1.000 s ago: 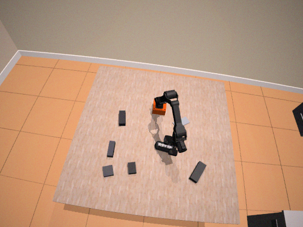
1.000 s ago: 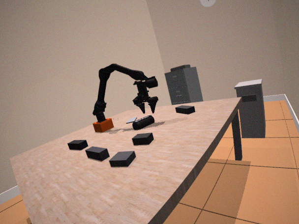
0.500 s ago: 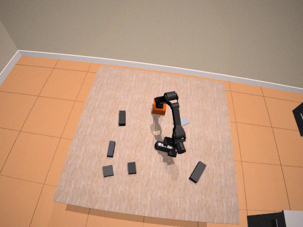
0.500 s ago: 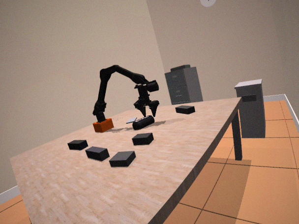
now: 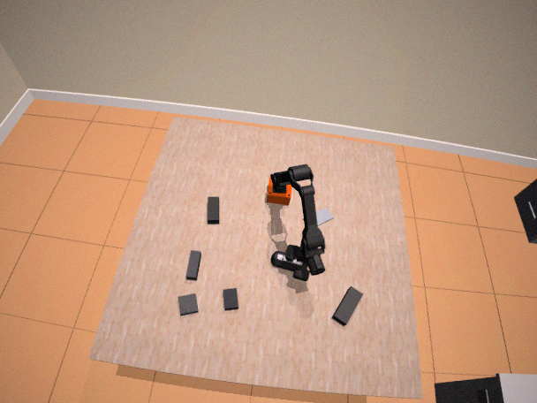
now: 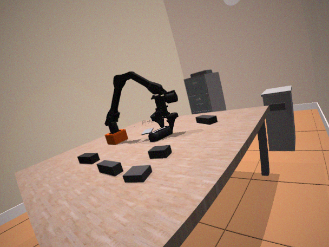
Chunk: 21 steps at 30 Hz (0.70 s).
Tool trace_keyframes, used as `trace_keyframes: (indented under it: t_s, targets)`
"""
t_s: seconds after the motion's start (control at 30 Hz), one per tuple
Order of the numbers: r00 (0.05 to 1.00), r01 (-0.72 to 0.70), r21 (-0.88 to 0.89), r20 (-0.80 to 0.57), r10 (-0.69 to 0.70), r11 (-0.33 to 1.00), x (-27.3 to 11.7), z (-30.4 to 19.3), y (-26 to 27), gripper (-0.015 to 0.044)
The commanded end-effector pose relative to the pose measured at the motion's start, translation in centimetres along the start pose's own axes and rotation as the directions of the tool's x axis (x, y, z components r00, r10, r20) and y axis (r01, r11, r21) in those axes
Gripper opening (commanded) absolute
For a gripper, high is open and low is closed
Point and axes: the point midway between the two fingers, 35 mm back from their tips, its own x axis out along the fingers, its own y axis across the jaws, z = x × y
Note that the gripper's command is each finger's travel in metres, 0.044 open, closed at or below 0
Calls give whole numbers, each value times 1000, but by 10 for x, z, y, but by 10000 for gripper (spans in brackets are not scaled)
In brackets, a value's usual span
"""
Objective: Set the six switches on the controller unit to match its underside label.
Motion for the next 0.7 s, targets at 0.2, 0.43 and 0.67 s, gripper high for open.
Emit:
trace_keyframes:
  t_s: [0.2, 0.43, 0.67]
  targets:
    - [1000, -1, 3, 5, 1, 1000, 2, 1, 0, 325]
    - [1000, -1, 3, 5, 1, 1000, 1, 1, 0, 325]
    - [1000, -1, 3, 5, 1, 1000, -4, 3, 0, 335]
